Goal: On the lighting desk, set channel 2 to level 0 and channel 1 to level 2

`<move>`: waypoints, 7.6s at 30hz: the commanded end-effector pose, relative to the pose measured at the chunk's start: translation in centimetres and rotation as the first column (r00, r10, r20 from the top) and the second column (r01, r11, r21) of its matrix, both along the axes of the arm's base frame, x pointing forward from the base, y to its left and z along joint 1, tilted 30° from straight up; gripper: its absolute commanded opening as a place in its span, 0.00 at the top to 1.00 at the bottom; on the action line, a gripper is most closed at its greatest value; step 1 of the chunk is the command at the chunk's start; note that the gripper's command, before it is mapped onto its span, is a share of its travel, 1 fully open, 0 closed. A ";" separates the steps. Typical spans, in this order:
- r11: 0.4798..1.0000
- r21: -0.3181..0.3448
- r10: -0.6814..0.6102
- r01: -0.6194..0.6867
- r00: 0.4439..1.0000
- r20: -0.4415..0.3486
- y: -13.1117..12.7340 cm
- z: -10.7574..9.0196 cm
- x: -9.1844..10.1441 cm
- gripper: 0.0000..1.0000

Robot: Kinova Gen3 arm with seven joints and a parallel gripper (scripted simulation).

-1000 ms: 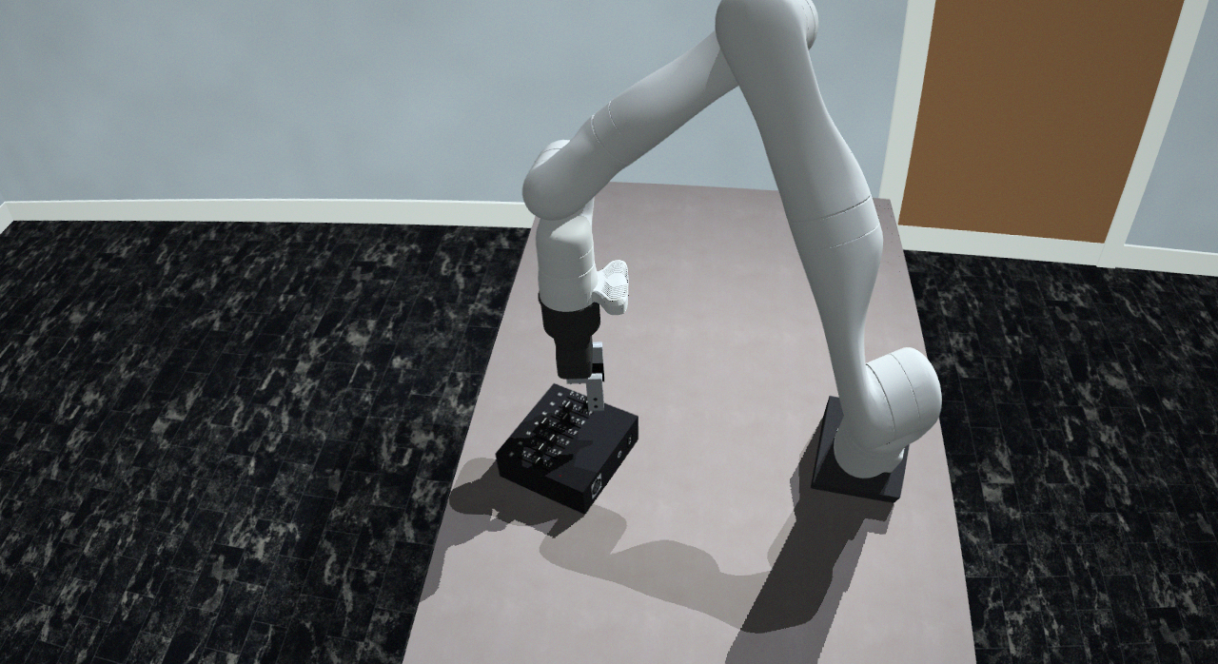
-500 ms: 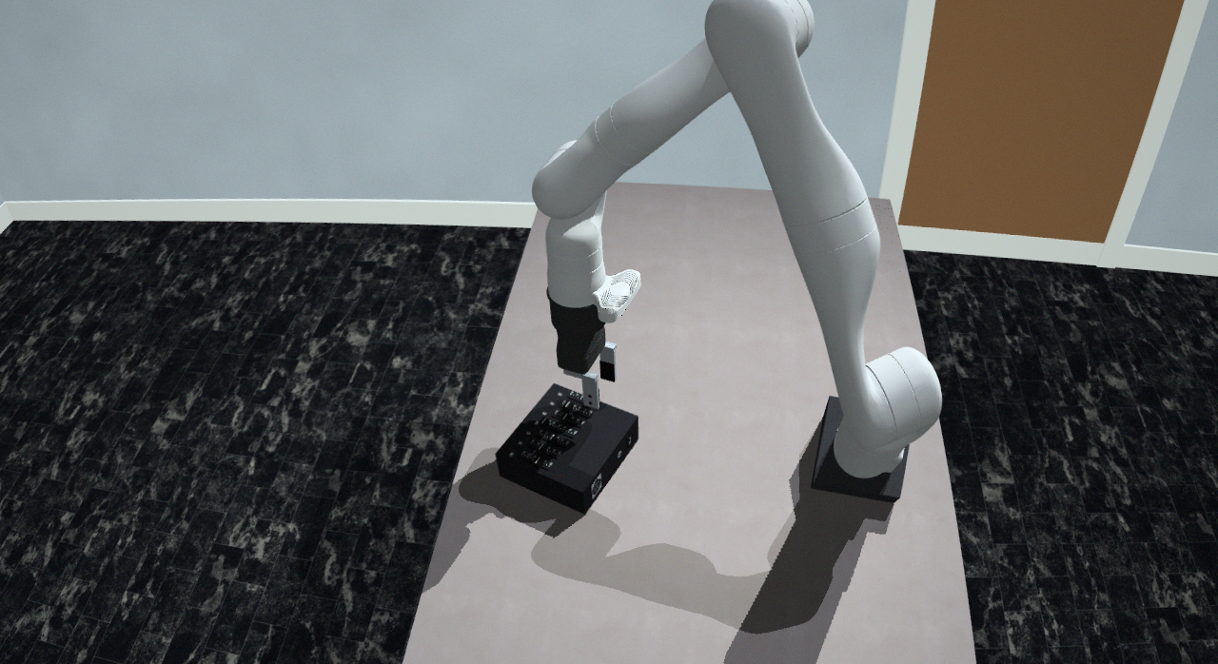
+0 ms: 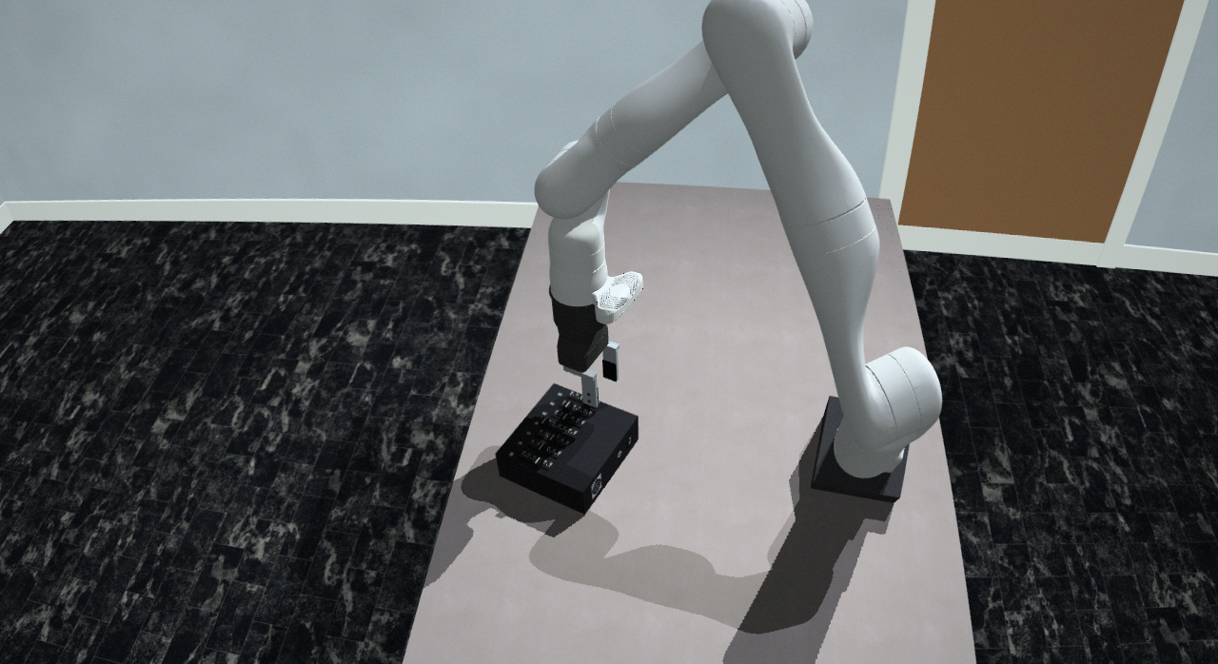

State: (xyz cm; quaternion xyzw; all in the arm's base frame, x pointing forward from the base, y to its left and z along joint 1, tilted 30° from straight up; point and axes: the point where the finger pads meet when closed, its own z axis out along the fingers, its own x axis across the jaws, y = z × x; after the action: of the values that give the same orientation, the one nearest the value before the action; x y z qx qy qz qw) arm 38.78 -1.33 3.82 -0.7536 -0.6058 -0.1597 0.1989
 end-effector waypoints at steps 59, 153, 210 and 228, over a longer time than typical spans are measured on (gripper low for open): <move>1.000 -0.001 -0.001 0.001 1.000 0.001 0.3 -0.6 0.0 1.00; 1.000 -0.001 -0.001 0.001 1.000 0.001 1.2 -2.1 0.1 1.00; 1.000 -0.001 -0.001 0.001 1.000 0.001 1.7 -3.0 0.1 1.00; 1.000 -0.001 -0.001 0.001 1.000 0.001 1.8 -3.1 0.1 1.00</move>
State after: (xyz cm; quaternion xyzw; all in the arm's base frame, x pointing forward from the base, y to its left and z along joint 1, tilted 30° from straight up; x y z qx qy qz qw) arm 38.81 0.49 0.65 -0.7535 -0.6059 -0.1598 0.1989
